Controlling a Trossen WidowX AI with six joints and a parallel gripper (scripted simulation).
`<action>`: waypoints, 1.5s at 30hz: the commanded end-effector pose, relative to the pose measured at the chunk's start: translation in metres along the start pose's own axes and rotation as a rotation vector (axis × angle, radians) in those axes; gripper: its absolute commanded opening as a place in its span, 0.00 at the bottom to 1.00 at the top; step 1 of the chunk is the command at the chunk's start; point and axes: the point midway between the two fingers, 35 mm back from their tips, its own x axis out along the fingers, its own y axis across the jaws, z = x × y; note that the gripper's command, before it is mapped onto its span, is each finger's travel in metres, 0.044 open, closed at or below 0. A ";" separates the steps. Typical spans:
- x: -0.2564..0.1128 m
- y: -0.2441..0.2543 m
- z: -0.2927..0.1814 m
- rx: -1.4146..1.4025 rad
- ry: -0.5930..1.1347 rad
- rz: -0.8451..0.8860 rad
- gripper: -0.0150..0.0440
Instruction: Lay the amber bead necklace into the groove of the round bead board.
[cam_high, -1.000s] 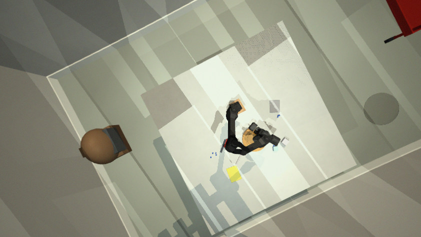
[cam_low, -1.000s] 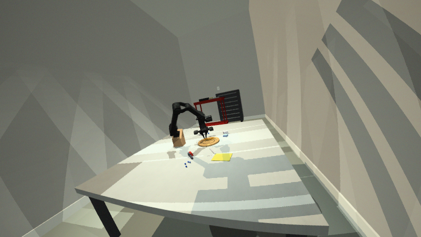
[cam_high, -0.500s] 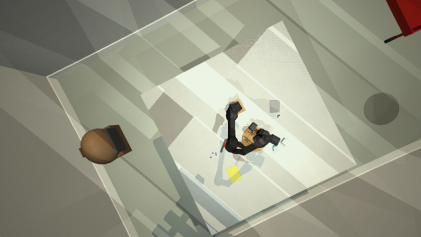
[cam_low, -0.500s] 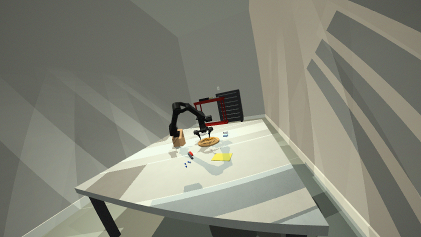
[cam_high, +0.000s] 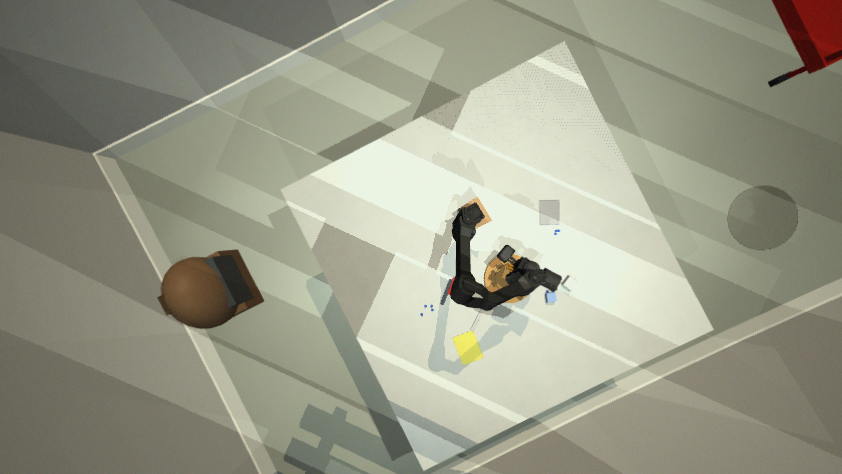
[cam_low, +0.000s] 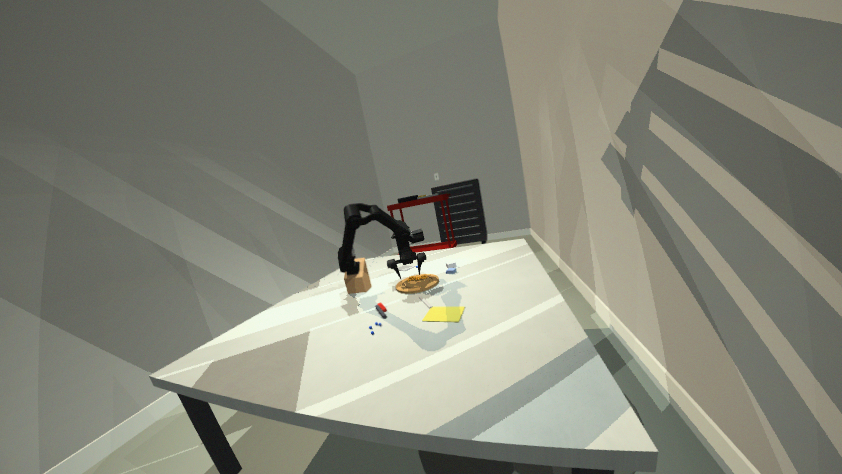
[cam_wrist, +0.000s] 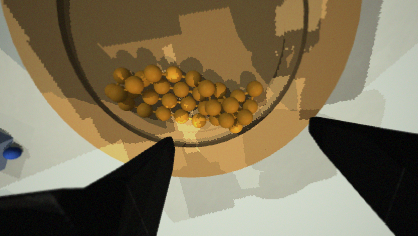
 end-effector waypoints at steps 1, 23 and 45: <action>-0.001 0.000 -0.001 0.002 0.005 0.000 1.00; -0.025 -0.010 0.022 -1.910 0.004 0.005 0.46; -0.030 -0.012 0.027 -2.349 0.004 0.006 0.46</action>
